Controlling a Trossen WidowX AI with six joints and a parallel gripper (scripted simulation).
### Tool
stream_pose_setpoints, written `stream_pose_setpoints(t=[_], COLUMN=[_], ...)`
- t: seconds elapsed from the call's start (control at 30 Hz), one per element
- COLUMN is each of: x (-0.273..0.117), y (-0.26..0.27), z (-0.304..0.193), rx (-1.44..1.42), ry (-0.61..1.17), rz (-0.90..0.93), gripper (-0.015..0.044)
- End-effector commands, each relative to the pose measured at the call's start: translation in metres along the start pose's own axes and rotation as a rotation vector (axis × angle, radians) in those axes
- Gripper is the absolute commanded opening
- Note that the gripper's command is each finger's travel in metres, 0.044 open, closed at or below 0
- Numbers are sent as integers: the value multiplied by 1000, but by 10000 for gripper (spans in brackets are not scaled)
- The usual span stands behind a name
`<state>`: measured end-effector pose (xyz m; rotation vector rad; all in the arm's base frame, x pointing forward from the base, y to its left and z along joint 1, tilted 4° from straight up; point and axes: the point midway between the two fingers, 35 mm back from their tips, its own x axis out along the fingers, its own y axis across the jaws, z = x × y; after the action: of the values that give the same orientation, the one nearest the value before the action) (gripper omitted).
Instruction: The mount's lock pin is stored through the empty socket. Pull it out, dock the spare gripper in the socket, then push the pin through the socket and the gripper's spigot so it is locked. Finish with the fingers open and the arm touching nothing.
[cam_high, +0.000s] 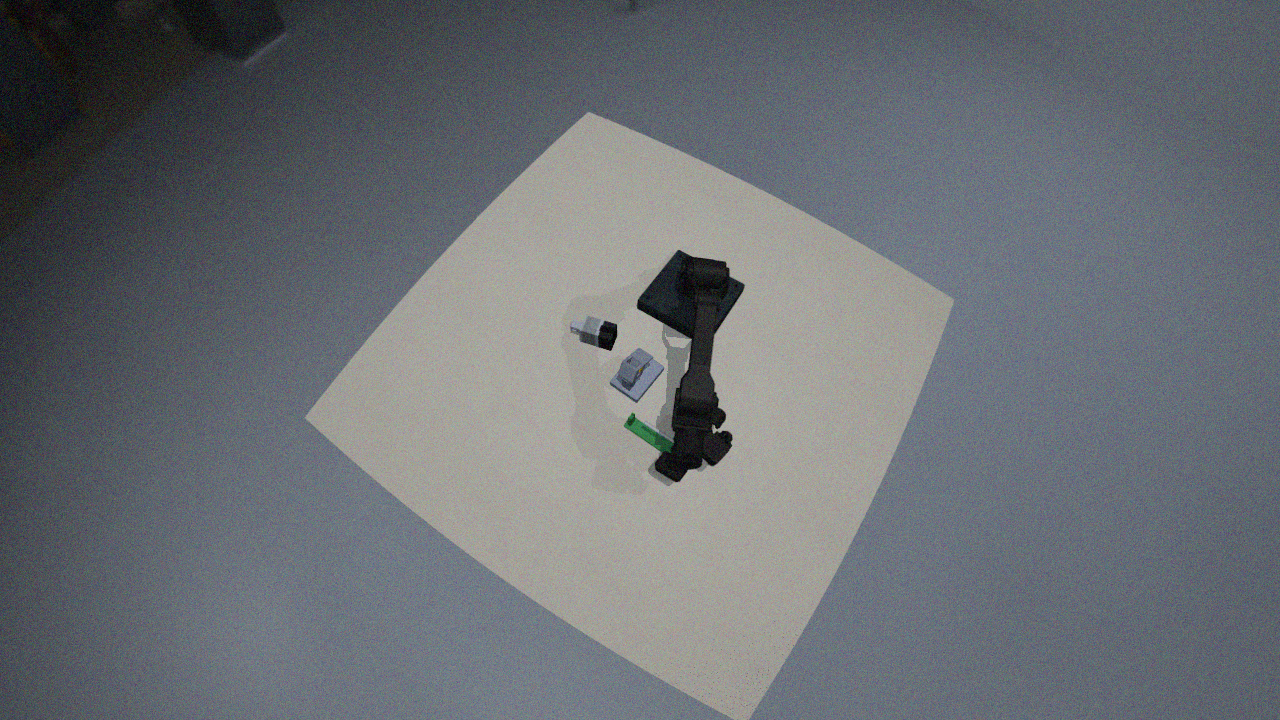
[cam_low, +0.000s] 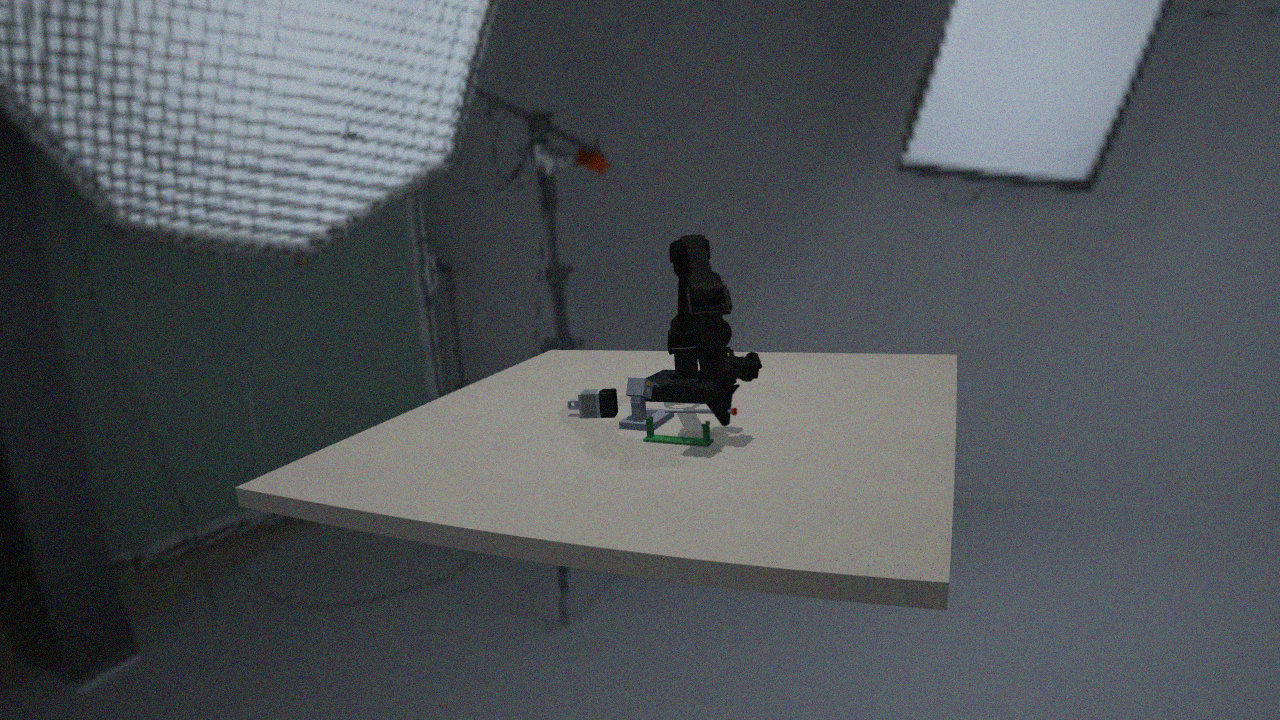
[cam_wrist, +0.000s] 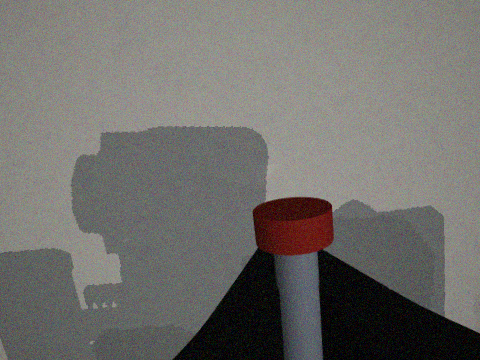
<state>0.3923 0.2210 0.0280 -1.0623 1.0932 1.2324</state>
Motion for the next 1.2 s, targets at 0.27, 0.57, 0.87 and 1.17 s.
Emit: stream_pose_setpoints(t=[0.27,0.57,0.87,1.17], x=[18,20,19,16], y=[2,2,2,2], z=[-3,-4,-4,-3], rx=[4,3,0,0], ry=[-2,-3,-3,-4], rz=[-4,-6,-6,-6], gripper=[0,0,105,200])
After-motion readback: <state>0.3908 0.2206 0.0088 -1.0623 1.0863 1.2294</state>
